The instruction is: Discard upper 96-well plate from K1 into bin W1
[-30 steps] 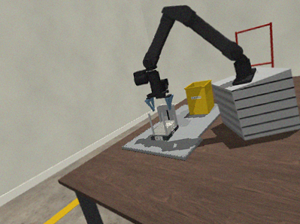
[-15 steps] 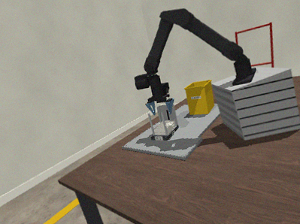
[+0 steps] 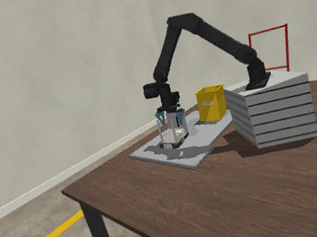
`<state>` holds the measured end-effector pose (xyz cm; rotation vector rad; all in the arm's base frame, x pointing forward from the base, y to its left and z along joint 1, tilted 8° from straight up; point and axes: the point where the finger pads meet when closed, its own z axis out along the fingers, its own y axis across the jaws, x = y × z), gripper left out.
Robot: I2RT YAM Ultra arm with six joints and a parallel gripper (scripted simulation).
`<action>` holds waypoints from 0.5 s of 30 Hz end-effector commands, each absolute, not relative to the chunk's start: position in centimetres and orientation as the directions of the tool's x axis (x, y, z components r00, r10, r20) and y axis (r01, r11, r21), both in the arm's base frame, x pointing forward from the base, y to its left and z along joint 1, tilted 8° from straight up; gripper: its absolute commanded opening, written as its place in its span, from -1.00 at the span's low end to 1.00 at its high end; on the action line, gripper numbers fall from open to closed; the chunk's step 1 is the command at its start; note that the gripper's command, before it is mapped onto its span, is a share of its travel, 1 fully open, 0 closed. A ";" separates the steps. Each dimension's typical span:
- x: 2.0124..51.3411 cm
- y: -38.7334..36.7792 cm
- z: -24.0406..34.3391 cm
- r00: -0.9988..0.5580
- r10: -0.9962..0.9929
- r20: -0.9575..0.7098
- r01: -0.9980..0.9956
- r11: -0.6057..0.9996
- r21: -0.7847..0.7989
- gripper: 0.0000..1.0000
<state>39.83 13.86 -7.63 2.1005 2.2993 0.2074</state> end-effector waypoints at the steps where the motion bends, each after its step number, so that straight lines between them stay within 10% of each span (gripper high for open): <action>1: 40.3 13.9 -7.5 -0.094 0.993 0.072 0.988 0.084 0.131 1.00; 15: 40.6 14.1 -9.5 -0.094 0.993 0.072 0.988 0.084 0.131 1.00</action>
